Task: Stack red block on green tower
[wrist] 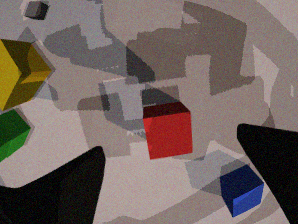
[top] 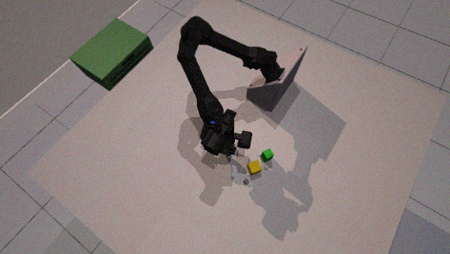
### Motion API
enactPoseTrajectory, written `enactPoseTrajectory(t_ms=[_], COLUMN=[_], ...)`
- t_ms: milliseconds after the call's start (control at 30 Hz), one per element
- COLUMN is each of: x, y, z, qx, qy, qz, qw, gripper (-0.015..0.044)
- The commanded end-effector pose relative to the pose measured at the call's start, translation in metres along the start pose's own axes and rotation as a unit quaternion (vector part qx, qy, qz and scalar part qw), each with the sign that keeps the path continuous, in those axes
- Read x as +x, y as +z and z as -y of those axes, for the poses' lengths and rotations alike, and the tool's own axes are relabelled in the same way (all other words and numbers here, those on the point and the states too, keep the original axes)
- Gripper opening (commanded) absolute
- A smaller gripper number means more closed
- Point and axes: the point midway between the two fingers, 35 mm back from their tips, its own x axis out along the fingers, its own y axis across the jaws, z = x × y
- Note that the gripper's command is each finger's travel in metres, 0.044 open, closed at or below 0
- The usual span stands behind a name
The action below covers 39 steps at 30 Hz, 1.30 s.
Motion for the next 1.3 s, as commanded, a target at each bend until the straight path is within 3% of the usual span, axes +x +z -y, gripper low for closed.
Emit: enactPoseTrajectory(t_ms=[0, 600, 1233, 1267], x=[0.009, 0.038, 0.038, 0.038], y=[-0.002, -0.003, -0.003, -0.003], z=[-0.001, -0.001, -0.001, -0.001], qx=[-0.004, -0.004, -0.004, -0.004], qy=[-0.001, -0.002, -0.002, -0.002], qz=[-0.005, -0.006, -0.006, -0.006], qw=[1.000, 1.000, 1.000, 1.000], gripper=[0.0440, 0.0440, 0.0440, 0.0414])
